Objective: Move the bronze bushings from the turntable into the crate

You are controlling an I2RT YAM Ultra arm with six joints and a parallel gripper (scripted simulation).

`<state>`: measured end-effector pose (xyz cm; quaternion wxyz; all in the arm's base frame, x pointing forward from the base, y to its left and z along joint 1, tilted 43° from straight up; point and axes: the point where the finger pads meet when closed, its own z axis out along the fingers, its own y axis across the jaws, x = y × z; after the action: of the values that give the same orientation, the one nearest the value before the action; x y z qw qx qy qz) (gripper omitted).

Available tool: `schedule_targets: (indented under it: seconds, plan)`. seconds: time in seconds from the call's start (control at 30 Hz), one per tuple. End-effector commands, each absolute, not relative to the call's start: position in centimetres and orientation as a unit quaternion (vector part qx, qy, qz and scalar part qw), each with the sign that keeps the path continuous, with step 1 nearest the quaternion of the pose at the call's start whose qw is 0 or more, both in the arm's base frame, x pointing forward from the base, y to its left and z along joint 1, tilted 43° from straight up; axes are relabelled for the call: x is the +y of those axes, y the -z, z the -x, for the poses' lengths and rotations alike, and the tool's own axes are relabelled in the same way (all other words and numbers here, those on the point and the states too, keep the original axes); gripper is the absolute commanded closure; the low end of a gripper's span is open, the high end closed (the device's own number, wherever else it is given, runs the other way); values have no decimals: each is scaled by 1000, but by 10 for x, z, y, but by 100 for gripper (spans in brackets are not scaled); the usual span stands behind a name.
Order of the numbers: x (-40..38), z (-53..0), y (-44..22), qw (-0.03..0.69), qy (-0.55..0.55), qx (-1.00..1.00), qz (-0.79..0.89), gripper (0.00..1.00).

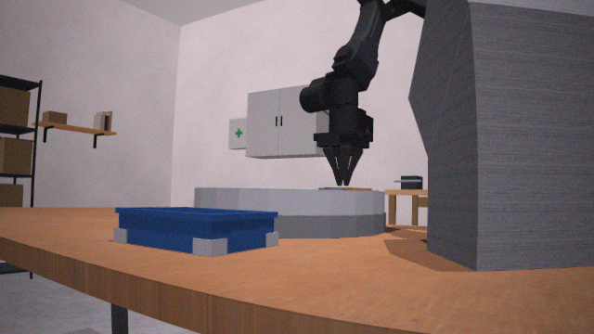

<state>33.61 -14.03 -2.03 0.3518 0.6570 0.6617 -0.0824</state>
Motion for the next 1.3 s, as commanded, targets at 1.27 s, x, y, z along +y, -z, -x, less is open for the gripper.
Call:
schedule_targets:
  seconds: [1.27]
  plan:
    - [-141,-343,7,365,80,660,-651,87]
